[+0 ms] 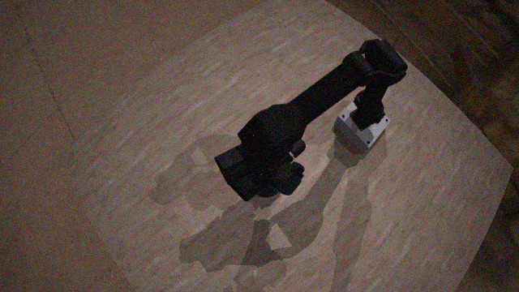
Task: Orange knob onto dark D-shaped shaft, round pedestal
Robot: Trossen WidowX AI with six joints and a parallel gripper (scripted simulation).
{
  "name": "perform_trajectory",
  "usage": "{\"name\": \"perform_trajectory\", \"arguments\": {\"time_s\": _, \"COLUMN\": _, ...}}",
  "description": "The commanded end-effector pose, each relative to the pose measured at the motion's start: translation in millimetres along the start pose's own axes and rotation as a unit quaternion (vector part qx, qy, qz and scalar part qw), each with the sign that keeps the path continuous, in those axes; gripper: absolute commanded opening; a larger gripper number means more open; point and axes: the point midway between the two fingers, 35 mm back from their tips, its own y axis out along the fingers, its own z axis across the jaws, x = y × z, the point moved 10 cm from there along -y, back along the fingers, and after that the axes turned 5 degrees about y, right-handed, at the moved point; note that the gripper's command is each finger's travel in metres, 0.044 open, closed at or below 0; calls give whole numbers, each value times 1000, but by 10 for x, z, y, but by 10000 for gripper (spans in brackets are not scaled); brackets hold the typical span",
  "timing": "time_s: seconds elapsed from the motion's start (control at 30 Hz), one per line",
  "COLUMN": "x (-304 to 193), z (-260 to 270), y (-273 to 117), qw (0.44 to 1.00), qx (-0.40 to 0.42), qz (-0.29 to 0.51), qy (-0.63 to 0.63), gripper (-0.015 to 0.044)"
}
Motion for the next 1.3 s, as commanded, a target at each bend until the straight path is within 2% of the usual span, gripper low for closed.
{"name": "perform_trajectory", "arguments": {"time_s": 0.0, "x": 1, "z": -3, "y": -24, "qw": 1000, "qx": -1, "qz": -1, "qy": -4, "gripper": 0}}
{"name": "perform_trajectory", "arguments": {"time_s": 0.2, "x": 1, "z": -3, "y": -46, "qw": 1000, "qx": -1, "qz": -1, "qy": -16, "gripper": 0}}
{"name": "perform_trajectory", "arguments": {"time_s": 0.4, "x": 2, "z": 1, "y": -23, "qw": 994, "qx": -1, "qz": -1, "qy": -108, "gripper": 0}}
{"name": "perform_trajectory", "arguments": {"time_s": 1.27, "x": 1, "z": 0, "y": 9, "qw": 994, "qx": -1, "qz": -1, "qy": -108, "gripper": 0}}
